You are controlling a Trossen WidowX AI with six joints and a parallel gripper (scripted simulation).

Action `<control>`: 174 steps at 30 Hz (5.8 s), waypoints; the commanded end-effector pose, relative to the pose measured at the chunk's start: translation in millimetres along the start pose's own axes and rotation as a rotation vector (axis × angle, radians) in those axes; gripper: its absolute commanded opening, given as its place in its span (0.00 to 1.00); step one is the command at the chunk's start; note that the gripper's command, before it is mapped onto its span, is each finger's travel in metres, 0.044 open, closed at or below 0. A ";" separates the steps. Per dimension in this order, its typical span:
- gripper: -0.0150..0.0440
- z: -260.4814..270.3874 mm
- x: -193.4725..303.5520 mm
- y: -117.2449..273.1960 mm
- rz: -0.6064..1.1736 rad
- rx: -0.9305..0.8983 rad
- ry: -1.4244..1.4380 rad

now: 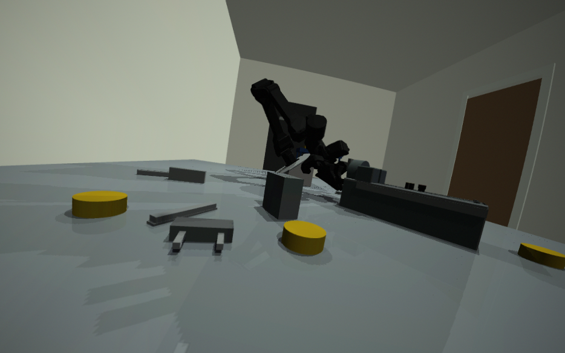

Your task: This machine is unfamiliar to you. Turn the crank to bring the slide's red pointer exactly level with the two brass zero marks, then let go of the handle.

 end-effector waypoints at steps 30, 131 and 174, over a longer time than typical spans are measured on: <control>0.25 17.2 0.1 3.9 0.003 -0.023 0.011; 1.00 26.0 -20.0 23.2 0.005 -0.022 0.010; 1.00 54.6 -176.8 65.3 0.054 0.076 -0.227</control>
Point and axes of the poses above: the point midway between the two fingers, 35 mm back from their tips, its own y axis back along the fingers, its own z axis across the jaws, x = y × z, the point moved 3 cm from there along y, back along the fingers, and after that the axes turned 11 degrees about -y, right-handed, at the moved point
